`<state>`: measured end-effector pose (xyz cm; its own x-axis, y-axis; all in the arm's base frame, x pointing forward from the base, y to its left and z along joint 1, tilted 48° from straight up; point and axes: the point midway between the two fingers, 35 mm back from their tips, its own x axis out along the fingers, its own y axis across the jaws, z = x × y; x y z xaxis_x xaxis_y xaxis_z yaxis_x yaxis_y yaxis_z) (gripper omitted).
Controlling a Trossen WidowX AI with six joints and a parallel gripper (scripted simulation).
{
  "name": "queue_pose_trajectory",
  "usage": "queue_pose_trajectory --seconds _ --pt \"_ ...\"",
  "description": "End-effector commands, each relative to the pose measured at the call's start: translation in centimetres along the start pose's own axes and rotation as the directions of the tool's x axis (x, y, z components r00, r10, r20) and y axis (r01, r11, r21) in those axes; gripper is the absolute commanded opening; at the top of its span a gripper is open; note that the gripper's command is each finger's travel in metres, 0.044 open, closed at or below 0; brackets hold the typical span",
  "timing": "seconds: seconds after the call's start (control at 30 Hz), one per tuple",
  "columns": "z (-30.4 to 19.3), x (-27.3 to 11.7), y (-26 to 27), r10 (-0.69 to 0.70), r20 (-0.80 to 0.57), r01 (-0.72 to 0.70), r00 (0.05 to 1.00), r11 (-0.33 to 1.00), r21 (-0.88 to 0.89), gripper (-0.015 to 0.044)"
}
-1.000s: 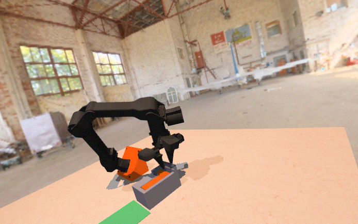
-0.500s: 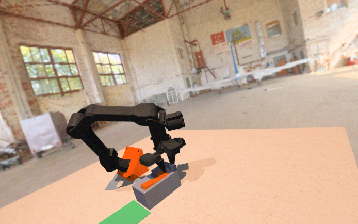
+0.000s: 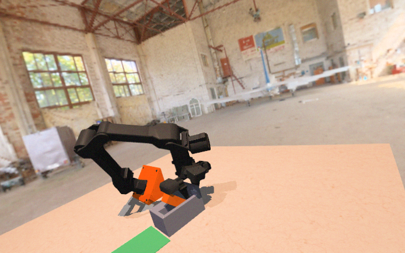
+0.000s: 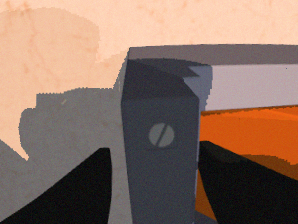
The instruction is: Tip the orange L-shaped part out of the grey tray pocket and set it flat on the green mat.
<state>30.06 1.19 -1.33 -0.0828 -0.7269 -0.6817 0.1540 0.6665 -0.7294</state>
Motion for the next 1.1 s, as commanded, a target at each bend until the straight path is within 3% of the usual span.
queue_pose_trajectory --seconds 0.0,1.07 --pt "-0.1 0.3 -0.1 -0.010 0.003 0.010 1.000 1.000 -0.007 0.0180" --pt "0.0 -1.7 1.1 -0.008 0.003 0.008 1.000 1.000 -0.007 0.0180"
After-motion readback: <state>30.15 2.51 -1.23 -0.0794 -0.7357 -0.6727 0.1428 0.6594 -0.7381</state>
